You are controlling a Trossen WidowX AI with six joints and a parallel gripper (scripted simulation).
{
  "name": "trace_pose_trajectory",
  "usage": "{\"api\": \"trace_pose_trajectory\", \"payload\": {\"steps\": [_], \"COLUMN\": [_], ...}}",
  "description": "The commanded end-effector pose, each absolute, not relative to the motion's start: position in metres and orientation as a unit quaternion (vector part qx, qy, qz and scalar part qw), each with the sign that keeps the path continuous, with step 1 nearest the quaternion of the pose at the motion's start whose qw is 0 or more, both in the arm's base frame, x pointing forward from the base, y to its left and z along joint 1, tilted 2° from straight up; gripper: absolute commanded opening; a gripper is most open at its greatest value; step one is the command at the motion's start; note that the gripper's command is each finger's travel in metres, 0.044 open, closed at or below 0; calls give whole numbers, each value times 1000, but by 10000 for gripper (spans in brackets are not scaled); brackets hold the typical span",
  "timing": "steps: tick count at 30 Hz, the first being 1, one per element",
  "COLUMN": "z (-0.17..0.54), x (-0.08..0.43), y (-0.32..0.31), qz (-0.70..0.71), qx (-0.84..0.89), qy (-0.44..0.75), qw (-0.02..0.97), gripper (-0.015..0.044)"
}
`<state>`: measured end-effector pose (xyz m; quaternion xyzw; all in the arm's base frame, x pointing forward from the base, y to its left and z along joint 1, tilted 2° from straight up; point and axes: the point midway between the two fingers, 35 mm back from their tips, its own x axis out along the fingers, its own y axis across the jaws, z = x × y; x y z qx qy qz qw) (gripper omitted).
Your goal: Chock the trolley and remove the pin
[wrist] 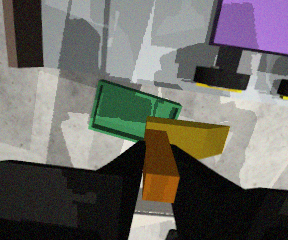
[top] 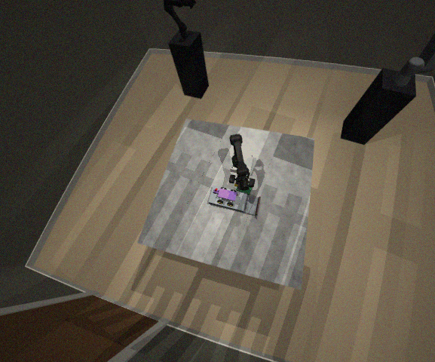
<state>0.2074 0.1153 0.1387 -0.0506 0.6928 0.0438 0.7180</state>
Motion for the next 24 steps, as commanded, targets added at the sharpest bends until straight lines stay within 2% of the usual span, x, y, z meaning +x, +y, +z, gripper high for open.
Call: {"api": "trace_pose_trajectory", "payload": {"steps": [1,9,24], "z": [139,138,135], "x": [210,216,231], "y": [130,164,172], "qz": [43,44,7], "qx": [-48,-47,-83], "qy": [690,689,686], "qw": [721,722,723], "gripper": [0,0,0]}}
